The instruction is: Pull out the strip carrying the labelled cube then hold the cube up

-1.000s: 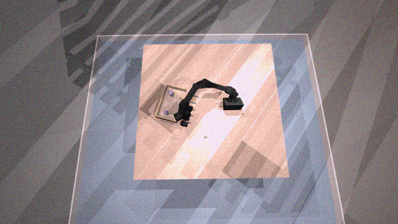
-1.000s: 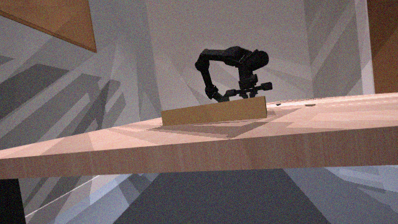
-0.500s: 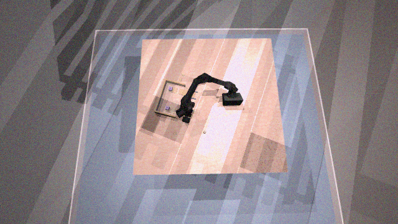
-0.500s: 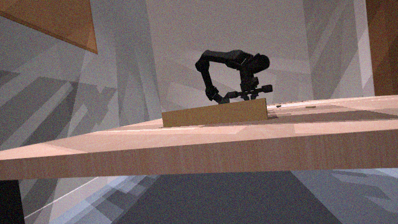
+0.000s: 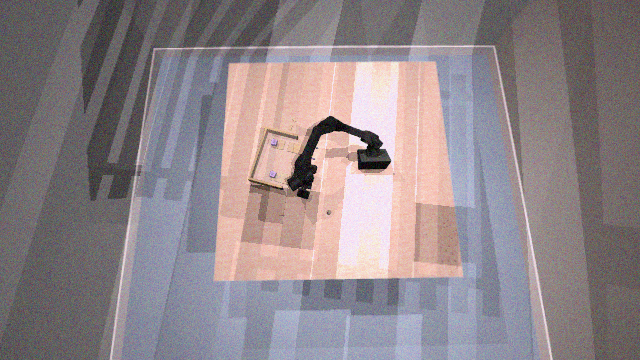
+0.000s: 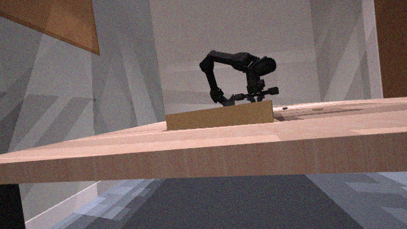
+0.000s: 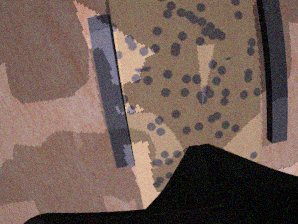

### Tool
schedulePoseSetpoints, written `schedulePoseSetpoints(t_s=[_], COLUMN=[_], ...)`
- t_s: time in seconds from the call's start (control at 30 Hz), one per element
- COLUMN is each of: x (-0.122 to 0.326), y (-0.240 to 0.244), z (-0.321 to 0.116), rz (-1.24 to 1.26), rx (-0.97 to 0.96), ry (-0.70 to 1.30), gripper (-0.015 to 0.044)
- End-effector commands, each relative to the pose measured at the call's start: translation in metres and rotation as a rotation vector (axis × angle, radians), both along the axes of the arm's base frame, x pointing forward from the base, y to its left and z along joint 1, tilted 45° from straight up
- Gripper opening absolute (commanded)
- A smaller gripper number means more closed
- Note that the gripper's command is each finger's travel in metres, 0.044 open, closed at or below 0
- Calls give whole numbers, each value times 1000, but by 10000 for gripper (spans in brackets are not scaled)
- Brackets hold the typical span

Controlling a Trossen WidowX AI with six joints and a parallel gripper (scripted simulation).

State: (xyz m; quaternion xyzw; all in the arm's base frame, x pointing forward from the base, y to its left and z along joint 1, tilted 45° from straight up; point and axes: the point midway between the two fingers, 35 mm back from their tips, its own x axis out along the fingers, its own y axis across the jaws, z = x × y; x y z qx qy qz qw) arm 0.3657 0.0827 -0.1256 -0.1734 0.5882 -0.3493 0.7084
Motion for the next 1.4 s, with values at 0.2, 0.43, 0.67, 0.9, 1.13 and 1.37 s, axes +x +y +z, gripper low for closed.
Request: schedulePoseSetpoints(t_s=[0.2,0.43,0.67,0.9,1.13,1.37], x=[-20,-30,-41,-51,-62,-73], y=[-2,-1,1,3,5,7], z=[-9,-11,-14,-16,-19,-21], rz=[-14,-14,-14,-14,-14,-14], rx=[-2,-2,-1,-1,-1,-1], ry=[21,21,22,22,23,23], gripper=[0,0,0,0,0,0])
